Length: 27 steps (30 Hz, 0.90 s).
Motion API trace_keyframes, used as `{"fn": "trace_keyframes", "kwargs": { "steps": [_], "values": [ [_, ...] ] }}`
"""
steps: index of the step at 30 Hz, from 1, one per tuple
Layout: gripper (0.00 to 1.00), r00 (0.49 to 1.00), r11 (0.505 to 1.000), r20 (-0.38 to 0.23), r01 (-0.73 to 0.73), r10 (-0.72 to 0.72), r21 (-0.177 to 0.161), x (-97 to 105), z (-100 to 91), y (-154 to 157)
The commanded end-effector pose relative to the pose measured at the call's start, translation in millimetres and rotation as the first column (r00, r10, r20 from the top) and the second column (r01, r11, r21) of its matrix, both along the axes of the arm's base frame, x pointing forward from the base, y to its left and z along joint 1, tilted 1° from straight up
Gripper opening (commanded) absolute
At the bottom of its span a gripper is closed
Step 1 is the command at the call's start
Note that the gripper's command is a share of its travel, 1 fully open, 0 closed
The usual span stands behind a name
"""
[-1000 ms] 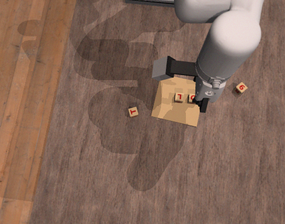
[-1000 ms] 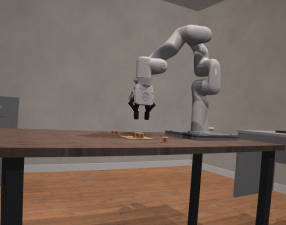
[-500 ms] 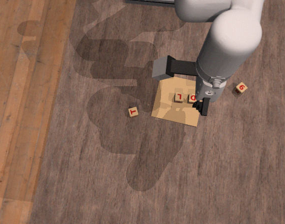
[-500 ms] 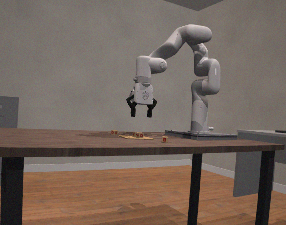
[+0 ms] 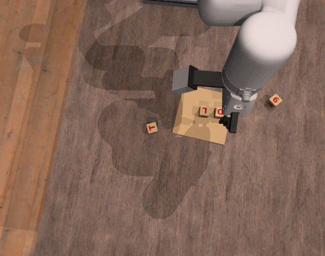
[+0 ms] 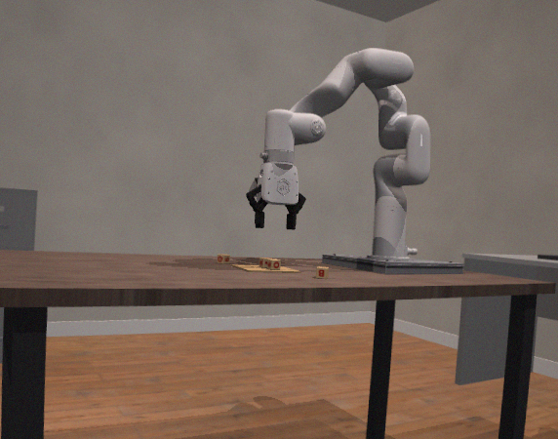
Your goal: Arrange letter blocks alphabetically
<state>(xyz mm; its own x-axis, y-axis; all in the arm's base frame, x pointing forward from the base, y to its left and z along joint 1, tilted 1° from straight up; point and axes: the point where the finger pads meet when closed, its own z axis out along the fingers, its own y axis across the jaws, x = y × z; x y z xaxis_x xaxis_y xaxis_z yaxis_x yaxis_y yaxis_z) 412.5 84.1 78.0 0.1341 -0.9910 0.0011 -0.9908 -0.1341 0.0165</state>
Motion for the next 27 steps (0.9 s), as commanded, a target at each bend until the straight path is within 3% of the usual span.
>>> {"fn": "trace_keyframes", "kwargs": {
  "steps": [1, 9, 24, 26, 27],
  "values": [
    [1.0, 0.995, 0.995, 0.004, -0.1, 0.1, 0.002, 7, 1.1, -7],
    [1.0, 0.969, 0.969, 0.004, -0.245, 0.245, 0.004, 14, 0.8, -18],
    [1.0, 0.817, 0.817, 0.007, -0.577, 0.577, 0.009, 31, -0.4, -46],
    [1.0, 0.817, 0.817, 0.007, -0.577, 0.577, 0.009, 31, -0.4, -46],
    [1.0, 0.778, 0.777, 0.007, -0.629, 0.629, 0.009, 34, -0.6, -52]
  ]
}}
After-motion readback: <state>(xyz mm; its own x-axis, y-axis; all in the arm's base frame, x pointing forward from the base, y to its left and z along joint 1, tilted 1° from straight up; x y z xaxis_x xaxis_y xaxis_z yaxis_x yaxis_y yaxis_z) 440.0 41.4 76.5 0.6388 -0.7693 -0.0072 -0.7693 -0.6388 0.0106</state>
